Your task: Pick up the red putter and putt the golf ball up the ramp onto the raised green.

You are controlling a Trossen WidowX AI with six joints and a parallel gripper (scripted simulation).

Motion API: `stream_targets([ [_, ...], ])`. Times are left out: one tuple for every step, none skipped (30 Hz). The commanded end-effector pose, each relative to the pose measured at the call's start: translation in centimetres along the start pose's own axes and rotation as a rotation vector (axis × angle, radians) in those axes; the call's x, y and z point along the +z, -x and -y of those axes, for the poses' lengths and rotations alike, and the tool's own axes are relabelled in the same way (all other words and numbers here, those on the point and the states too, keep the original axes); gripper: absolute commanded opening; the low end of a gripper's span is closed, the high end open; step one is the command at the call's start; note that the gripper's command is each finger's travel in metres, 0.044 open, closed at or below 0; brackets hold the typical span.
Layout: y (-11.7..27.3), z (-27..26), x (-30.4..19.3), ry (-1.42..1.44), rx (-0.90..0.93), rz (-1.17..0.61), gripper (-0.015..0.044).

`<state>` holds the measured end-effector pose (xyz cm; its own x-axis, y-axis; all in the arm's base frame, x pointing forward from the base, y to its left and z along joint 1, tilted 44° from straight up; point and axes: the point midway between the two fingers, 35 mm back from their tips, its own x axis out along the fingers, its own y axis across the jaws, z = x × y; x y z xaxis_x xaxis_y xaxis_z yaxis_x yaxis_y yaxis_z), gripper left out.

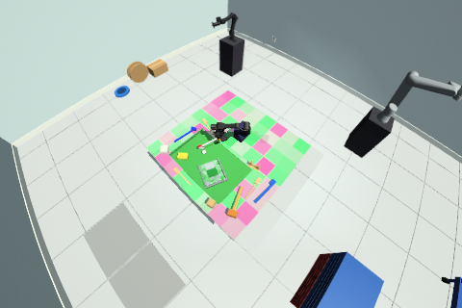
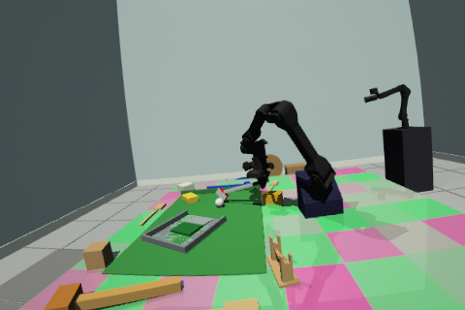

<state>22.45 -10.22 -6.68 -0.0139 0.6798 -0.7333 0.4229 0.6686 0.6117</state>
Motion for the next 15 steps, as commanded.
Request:
stream_targets([
  [-0.69, -0.05, 0.00, -0.005, 0.005, 0.003, 0.0000],
  [-0.86, -0.05, -0.01, -0.005, 0.005, 0.003, 0.0000],
  [-1.01, -0.06, -0.01, -0.005, 0.005, 0.003, 0.0000],
  [-1.14, -0.06, -0.02, -0.005, 0.005, 0.003, 0.0000],
  [-1.22, -0.06, -0.02, -0.005, 0.005, 0.003, 0.0000],
  [-1.24, -0.06, -0.03, -0.005, 0.005, 0.003, 0.0000],
  [-0.90, -0.03, -0.04, 0.000, 0.001, -0.001, 0.0000],
  [-0.90, -0.03, -0.04, 0.000, 0.001, -0.001, 0.0000],
  [-0.90, -0.03, -0.04, 0.000, 0.001, -0.001, 0.0000],
  [-0.90, -0.03, -0.04, 0.000, 0.001, -0.001, 0.0000],
  [-0.90, -0.03, -0.04, 0.000, 0.001, -0.001, 0.0000],
  [-0.90, -0.03, -0.04, 0.000, 0.001, -0.001, 0.0000],
  [-0.90, -0.03, -0.04, 0.000, 0.001, -0.001, 0.0000],
  [-0.90, -0.03, -0.04, 0.000, 0.001, -0.001, 0.0000],
  [-0.90, -0.03, -0.04, 0.000, 0.001, -0.001, 0.0000],
])
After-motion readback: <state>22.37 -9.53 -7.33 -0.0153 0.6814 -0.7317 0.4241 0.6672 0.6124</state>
